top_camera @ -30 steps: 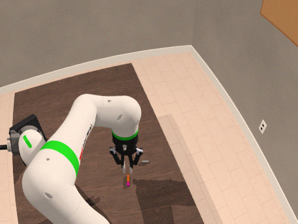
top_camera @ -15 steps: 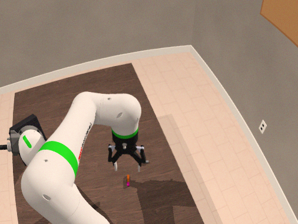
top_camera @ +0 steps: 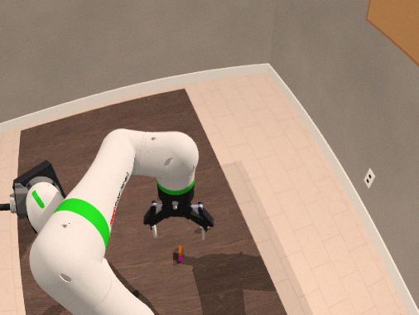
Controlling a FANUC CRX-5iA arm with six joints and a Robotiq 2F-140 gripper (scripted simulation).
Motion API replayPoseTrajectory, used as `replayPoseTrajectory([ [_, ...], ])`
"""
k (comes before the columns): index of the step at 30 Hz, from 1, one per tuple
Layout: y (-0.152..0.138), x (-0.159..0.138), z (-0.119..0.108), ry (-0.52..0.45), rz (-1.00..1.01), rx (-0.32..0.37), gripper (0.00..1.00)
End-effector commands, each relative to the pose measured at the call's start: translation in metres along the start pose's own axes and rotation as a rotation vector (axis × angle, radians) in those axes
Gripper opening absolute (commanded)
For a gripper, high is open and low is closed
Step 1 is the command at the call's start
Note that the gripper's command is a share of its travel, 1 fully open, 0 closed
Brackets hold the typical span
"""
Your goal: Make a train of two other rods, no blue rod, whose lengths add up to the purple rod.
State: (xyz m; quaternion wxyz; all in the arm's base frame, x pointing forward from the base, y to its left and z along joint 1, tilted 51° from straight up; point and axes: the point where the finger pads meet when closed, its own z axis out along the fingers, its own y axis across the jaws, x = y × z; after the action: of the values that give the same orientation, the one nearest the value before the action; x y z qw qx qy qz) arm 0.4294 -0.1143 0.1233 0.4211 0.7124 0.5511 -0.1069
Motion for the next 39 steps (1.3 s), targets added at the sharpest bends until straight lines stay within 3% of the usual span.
replayPoseTrajectory([
  [1,0.000,0.000,-0.002,0.000,0.000,0.000,1.00],
  [7,0.000,0.000,-0.011,0.000,0.000,0.000,1.00],
  [21,0.000,0.000,-0.068,0.000,0.000,0.000,1.00],
  [39,0.000,0.000,-0.075,0.000,0.000,0.000,1.00],
])
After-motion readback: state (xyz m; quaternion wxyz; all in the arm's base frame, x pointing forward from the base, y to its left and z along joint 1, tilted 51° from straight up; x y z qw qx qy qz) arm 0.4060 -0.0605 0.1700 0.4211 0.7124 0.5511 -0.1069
